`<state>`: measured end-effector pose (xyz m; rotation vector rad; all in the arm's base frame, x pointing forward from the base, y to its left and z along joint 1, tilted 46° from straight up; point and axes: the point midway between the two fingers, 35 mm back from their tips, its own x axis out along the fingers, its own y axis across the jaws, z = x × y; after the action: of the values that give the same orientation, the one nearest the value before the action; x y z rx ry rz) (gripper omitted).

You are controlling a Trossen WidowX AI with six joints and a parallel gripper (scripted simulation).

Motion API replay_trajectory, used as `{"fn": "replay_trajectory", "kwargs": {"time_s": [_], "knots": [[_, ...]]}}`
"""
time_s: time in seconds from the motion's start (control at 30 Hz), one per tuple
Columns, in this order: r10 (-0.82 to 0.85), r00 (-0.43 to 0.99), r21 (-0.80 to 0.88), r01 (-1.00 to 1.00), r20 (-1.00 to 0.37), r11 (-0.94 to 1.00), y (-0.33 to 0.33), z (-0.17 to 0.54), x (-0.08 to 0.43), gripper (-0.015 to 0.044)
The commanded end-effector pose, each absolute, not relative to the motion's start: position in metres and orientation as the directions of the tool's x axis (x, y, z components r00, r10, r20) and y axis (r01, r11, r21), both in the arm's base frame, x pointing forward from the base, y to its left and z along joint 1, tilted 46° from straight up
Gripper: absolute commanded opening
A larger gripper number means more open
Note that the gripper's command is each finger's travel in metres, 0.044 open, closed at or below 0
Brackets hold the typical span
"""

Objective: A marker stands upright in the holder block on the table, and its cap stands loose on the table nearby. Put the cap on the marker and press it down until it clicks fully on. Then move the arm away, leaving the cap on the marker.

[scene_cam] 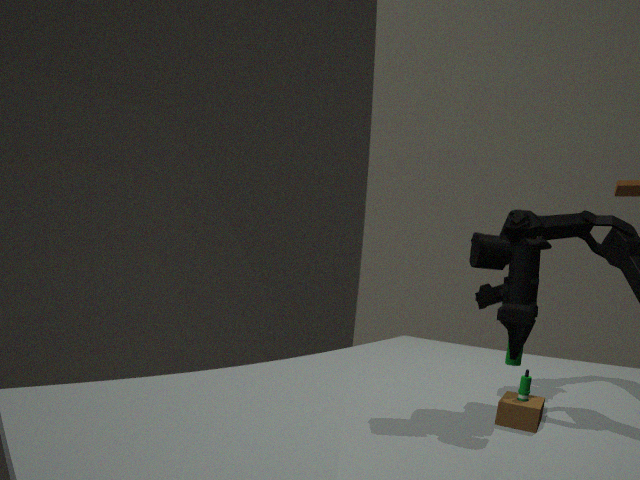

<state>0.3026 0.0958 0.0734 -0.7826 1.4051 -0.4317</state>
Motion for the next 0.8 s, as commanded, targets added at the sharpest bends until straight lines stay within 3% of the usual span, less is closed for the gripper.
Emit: {"fn": "replay_trajectory", "kwargs": {"time_s": [0.0,0.77], "knots": [[-0.693,0.142,-0.707,-0.175,-0.706,0.685,0.108,0.068,0.29,0.0],[-0.7,0.139,-0.714,-0.161,-0.7,0.682,0.124,0.054,0.265,0.0]]}}
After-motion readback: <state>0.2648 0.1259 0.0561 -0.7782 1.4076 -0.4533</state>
